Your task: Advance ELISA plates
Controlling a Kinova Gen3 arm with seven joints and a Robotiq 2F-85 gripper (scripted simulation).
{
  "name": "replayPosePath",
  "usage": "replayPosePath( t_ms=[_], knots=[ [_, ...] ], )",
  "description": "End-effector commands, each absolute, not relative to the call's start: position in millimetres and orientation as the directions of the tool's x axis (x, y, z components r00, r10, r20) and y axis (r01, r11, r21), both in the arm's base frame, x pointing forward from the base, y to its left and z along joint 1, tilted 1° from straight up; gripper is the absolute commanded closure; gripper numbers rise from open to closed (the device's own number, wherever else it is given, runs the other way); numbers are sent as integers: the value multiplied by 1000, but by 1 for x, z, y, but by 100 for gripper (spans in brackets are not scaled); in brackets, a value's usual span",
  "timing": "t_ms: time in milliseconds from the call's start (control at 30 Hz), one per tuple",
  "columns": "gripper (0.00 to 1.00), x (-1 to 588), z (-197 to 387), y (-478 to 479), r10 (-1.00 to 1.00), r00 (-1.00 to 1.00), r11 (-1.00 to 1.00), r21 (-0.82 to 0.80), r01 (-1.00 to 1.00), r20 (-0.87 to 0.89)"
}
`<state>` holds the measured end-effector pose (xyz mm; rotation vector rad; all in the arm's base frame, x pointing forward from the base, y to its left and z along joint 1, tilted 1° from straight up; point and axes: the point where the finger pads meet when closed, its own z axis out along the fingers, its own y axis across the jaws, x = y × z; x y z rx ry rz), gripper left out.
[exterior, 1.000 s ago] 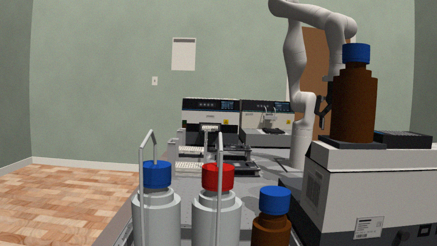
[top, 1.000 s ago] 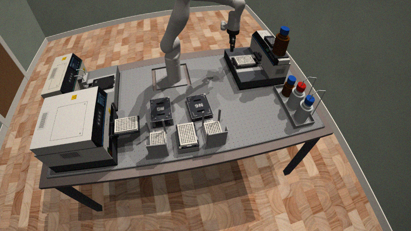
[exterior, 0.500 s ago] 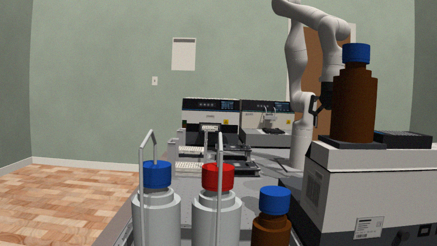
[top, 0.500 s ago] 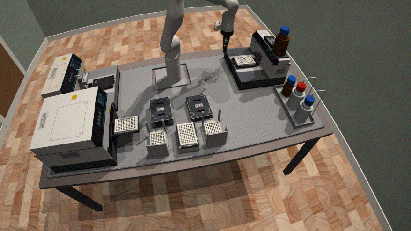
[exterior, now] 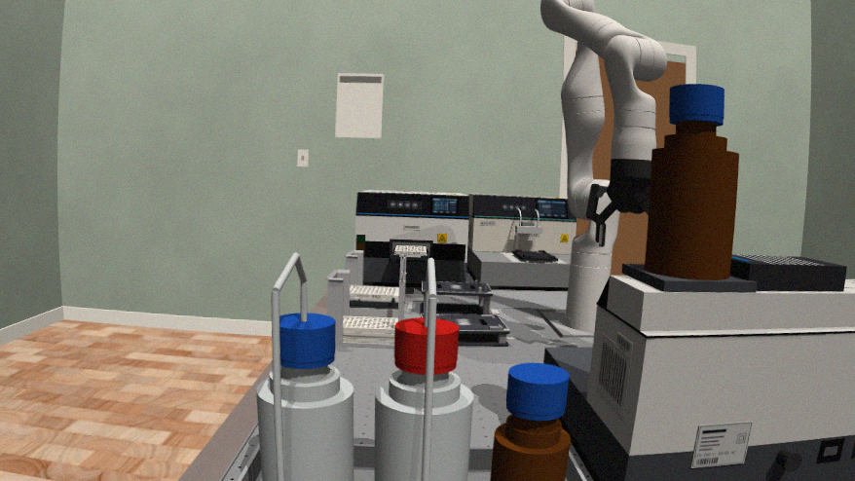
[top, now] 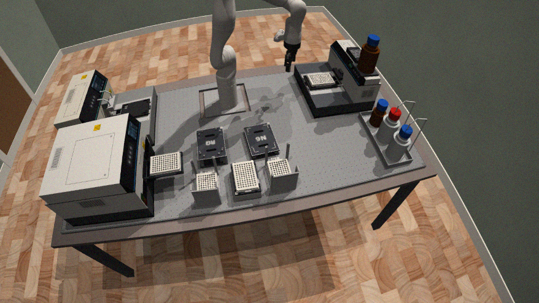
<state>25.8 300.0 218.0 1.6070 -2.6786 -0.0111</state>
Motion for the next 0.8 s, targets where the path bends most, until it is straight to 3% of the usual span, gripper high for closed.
replayPosePath(
  t_ms=[0, 433, 567, 767],
  knots=[
    [0, 40, 218, 296, -867, -499, 499, 16, -866, 6],
    [0, 74, 218, 285, -866, -499, 499, 15, -866, 7],
    [0, 87, 218, 282, -776, -631, 631, 14, -776, 8],
    [0, 107, 218, 277, -786, -618, 618, 15, -786, 9]
  ],
)
